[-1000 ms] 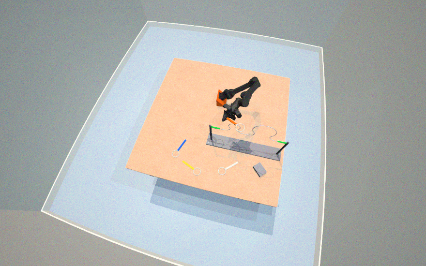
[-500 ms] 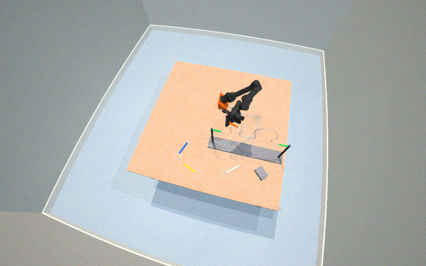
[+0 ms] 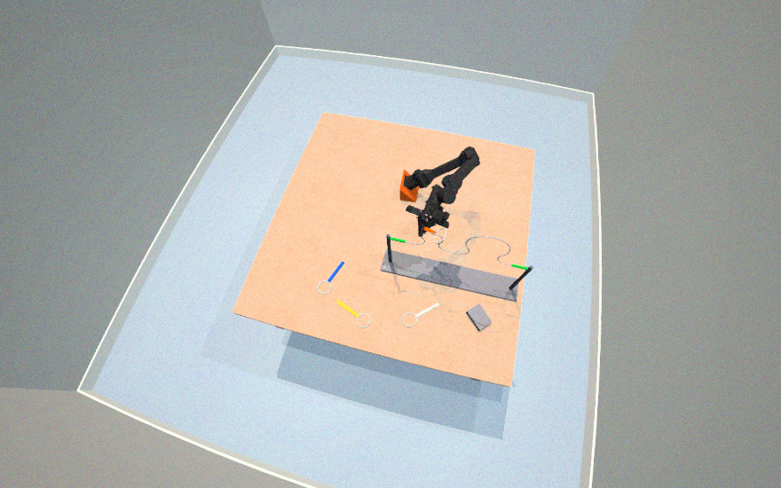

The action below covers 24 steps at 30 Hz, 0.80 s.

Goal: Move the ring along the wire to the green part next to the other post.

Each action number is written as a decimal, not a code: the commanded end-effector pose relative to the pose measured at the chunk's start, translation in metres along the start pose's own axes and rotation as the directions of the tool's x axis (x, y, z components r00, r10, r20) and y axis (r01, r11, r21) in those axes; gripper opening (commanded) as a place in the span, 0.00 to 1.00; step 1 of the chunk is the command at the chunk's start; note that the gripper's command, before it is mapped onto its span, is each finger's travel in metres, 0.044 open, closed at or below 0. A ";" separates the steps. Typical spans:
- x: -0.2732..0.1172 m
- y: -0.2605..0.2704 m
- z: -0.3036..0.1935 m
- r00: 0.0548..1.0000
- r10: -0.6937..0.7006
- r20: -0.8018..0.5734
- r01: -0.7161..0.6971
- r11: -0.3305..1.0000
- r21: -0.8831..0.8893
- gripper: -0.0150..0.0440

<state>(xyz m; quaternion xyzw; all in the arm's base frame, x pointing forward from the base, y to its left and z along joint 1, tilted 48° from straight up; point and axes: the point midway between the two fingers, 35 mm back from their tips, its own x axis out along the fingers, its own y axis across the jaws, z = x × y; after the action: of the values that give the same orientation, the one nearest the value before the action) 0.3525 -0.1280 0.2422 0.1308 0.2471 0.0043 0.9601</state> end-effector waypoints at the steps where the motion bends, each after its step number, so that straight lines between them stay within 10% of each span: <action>1: 0.001 0.007 -0.002 0.999 0.044 0.008 -0.045 0.996 0.078 0.00; 24: -0.001 0.049 0.012 0.949 0.277 0.152 -0.315 0.794 0.520 0.00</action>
<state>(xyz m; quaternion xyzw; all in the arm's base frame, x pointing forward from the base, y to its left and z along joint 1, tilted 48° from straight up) 0.3601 -0.0881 0.2633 0.4042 0.1875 0.0723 0.8923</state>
